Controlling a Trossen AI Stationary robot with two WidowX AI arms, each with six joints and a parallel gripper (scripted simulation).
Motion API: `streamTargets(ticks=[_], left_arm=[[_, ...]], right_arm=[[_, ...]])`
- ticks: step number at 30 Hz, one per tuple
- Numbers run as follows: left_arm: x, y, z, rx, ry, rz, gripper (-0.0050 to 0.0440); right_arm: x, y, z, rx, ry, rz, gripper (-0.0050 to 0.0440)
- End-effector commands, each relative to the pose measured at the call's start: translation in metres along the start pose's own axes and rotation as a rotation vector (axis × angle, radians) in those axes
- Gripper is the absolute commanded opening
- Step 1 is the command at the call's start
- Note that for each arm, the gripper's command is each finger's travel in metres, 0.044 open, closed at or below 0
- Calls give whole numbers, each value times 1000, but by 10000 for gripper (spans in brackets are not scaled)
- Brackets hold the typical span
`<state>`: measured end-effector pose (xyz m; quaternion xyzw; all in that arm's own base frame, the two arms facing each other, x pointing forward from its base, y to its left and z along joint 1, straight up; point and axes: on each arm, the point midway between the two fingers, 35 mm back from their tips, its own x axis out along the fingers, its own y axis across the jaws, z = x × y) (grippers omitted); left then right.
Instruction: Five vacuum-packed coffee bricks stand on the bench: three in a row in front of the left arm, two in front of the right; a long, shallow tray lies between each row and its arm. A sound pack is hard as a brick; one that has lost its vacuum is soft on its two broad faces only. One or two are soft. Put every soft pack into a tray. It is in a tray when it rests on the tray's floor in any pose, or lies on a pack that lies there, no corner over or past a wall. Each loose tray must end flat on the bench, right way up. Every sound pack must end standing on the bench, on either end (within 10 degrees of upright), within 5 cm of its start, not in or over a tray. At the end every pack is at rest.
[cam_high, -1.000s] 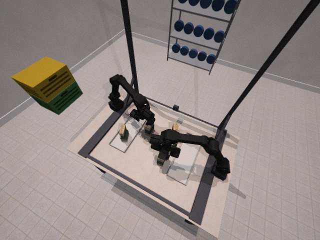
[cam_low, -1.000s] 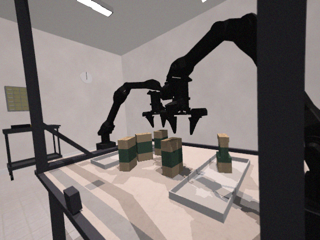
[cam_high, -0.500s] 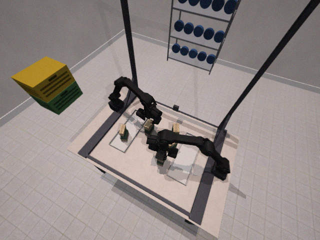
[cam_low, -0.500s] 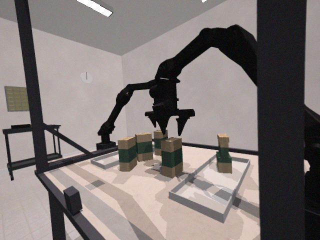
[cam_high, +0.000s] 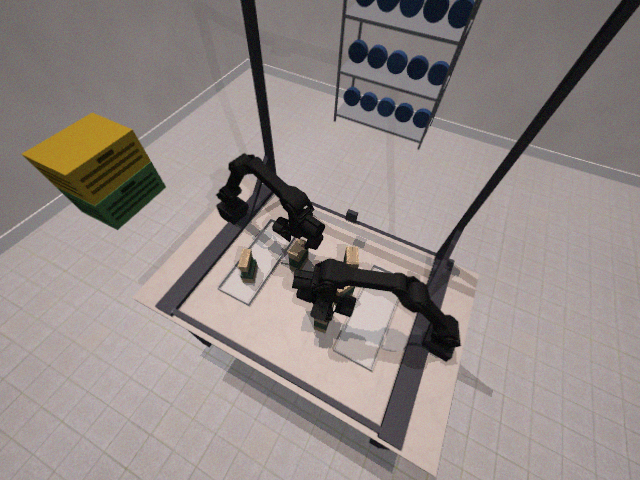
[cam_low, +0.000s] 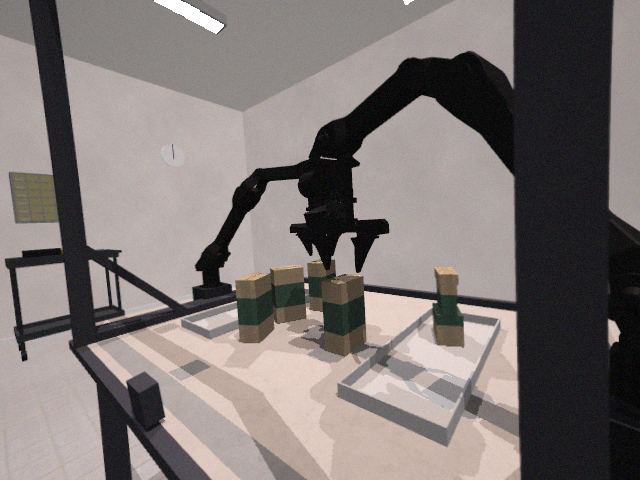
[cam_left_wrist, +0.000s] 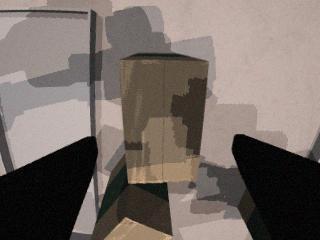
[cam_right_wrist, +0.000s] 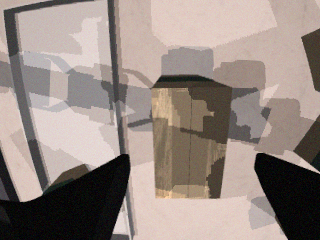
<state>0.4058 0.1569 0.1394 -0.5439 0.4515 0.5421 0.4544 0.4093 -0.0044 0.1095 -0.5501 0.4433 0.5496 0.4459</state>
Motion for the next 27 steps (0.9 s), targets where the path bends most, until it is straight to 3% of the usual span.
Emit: streamTargets(ticks=[1,27], left_arm=[[-5,0,0,5,-5,-24,355],[24,-1,1,5,-5,-24,355]], right_arm=[[-4,-2,-1,4,8,-23,360],[25,-3,-1,4,8,-23,360]])
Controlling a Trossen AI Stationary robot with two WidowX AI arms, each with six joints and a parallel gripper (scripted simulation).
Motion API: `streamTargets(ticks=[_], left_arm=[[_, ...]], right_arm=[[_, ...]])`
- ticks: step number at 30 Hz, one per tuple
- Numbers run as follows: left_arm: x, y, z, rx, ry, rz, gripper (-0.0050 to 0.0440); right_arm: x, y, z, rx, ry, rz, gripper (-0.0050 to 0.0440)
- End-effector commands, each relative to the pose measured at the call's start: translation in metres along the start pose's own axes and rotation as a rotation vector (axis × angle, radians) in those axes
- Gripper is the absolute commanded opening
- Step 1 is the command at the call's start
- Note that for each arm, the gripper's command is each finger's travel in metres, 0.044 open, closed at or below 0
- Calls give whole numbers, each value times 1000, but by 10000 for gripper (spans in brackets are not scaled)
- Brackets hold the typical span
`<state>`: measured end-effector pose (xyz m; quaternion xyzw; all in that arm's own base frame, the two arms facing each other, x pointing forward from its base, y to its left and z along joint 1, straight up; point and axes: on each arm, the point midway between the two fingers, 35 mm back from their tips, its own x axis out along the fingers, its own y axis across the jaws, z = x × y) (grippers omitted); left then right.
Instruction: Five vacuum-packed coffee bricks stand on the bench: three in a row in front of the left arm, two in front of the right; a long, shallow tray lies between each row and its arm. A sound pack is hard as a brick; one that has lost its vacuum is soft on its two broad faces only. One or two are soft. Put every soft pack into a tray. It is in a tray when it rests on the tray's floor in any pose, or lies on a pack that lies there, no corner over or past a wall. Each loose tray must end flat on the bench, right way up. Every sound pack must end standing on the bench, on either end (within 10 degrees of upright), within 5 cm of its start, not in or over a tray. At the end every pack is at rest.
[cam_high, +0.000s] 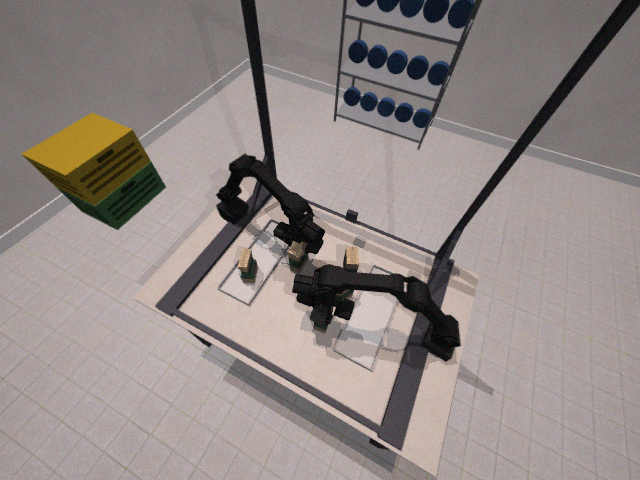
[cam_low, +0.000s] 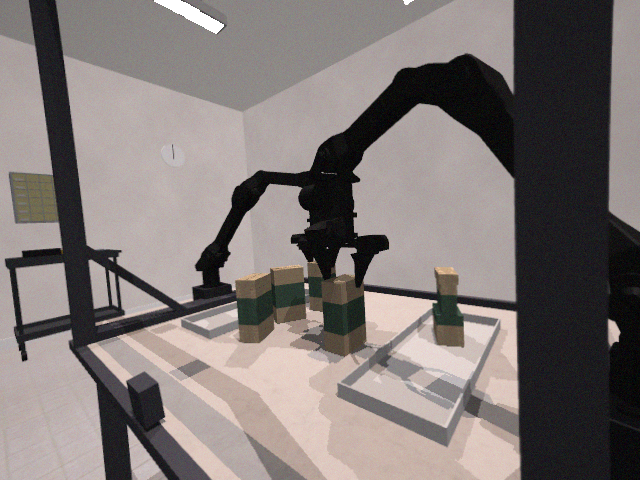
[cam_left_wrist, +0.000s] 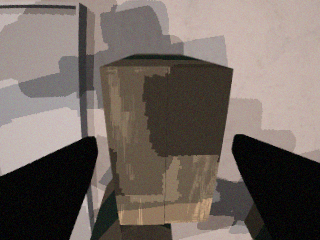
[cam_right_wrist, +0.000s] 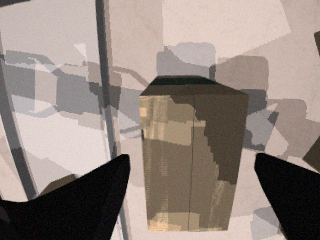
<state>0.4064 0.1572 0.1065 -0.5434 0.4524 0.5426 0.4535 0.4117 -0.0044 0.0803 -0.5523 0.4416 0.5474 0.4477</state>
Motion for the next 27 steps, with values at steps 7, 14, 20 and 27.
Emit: streamTargets(ticks=[7,14,20,27], left_arm=[[1,-1,0,5,-5,-27,355],[10,-1,0,5,-5,-27,355],[15,-1,1,5,-5,-27,355],[25,-1,1,5,-5,-27,355]], right_arm=[[5,-1,-1,4,6,-15,360],[15,-1,-1,4,6,-15,360],[20,-1,-1,4,6,-15,360],[29,-1,-1,4,6,-15,360]])
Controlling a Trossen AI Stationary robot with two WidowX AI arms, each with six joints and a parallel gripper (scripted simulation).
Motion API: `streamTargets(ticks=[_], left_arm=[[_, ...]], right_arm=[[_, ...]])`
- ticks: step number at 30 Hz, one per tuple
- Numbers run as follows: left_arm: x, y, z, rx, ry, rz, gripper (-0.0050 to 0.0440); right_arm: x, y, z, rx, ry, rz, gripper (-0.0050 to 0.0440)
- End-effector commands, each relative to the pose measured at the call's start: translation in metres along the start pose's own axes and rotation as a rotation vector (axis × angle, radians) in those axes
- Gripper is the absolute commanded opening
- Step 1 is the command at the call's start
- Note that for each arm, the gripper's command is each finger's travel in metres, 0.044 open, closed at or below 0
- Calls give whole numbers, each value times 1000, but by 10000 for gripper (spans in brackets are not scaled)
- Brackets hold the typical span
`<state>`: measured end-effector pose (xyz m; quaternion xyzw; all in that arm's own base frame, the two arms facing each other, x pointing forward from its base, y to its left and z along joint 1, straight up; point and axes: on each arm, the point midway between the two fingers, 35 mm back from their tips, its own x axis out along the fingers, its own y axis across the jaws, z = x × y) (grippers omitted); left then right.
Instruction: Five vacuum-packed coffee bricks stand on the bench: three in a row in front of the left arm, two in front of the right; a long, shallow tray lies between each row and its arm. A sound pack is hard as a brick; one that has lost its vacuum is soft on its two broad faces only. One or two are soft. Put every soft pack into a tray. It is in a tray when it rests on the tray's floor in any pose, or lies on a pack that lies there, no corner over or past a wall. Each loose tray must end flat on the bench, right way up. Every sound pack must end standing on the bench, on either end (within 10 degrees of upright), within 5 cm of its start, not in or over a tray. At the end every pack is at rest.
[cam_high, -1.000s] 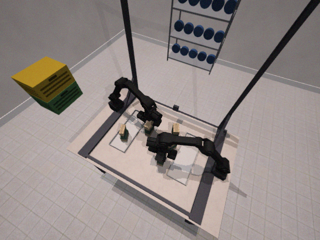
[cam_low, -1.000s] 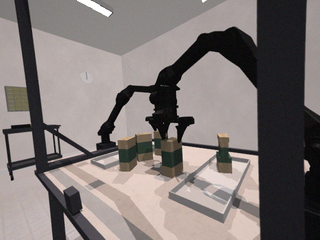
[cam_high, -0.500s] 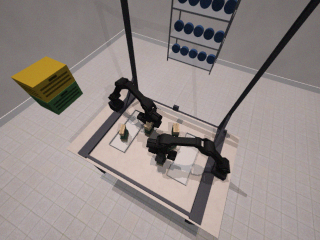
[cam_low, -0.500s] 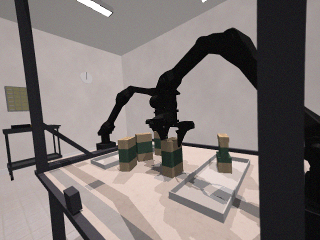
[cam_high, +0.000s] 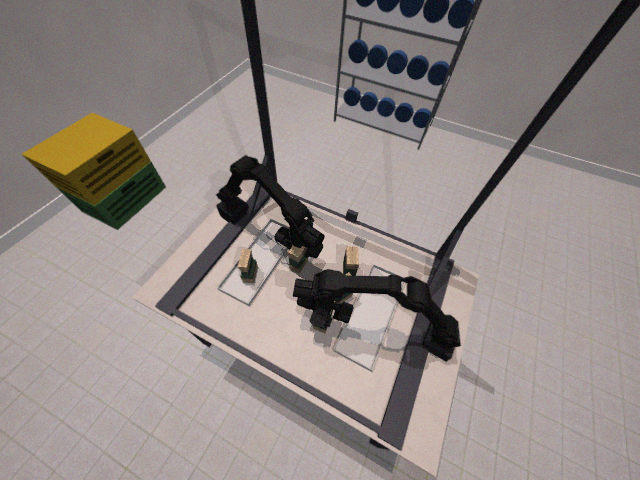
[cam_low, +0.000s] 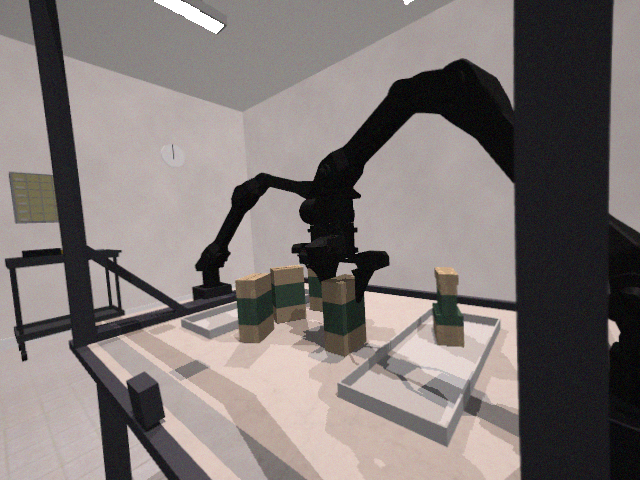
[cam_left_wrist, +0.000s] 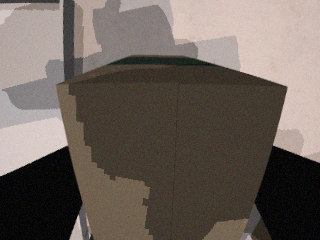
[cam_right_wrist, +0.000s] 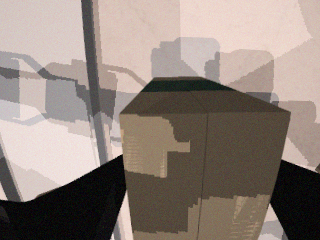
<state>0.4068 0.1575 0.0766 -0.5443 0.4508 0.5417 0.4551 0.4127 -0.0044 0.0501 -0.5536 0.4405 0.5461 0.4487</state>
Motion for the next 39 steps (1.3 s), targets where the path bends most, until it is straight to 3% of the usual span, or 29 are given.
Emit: streamTargets(ticks=[1,32,33,34,39], left_arm=[[-4,-1,0,5,-4,-22,355],[7,-1,0,5,-4,-22,355],[7,-1,0,5,-4,-22,105],[7,-1,0,5,-4,-22,105],[7,-1,0,5,-4,-22,105]], right_arm=[[0,-1,-1,4,5,-11,360],[11,-1,-1,4,5,-11,360],[11,-1,-1,4,5,-11,360],[11,-1,-1,4,5,-11,110],[11,-1,-1,4,5,-11,110]])
